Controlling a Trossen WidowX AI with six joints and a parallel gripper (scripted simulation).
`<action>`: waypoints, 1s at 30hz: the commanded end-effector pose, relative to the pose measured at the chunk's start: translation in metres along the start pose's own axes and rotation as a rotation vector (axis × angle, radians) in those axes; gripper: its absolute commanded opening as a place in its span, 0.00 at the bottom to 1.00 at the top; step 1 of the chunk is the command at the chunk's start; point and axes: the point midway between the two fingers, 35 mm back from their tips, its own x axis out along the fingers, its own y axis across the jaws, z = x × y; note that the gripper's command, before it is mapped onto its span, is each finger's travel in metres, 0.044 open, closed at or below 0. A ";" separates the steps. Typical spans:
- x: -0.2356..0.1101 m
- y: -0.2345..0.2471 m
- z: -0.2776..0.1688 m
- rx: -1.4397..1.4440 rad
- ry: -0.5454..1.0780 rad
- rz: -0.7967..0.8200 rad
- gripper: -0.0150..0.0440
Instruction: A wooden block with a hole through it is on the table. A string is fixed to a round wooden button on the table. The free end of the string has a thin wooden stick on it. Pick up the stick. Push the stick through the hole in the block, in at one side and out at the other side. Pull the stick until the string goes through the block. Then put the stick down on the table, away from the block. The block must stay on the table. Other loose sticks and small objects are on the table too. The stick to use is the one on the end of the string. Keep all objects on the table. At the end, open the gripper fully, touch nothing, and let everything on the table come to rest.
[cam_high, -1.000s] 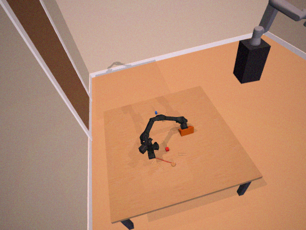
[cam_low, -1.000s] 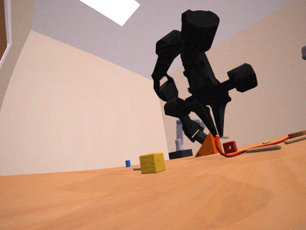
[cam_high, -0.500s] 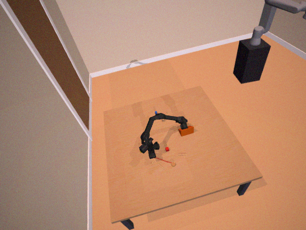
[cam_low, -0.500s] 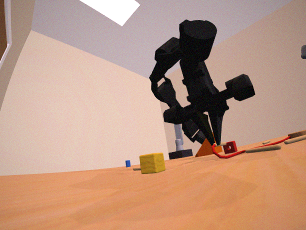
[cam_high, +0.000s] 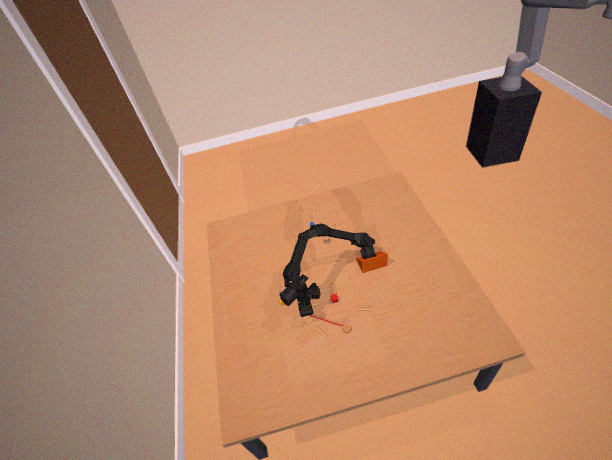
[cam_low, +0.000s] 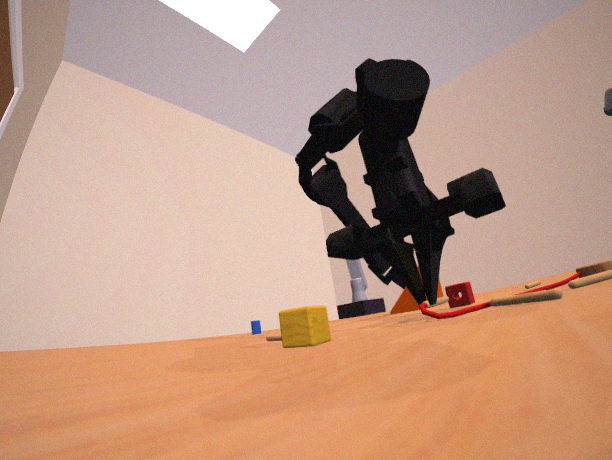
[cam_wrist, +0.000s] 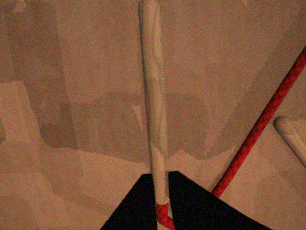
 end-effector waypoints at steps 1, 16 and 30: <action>-0.001 0.003 0.000 -0.001 0.005 0.002 0.25; -0.002 0.001 0.016 -0.002 0.005 0.001 0.25; -0.002 0.000 0.034 -0.003 0.005 0.000 0.25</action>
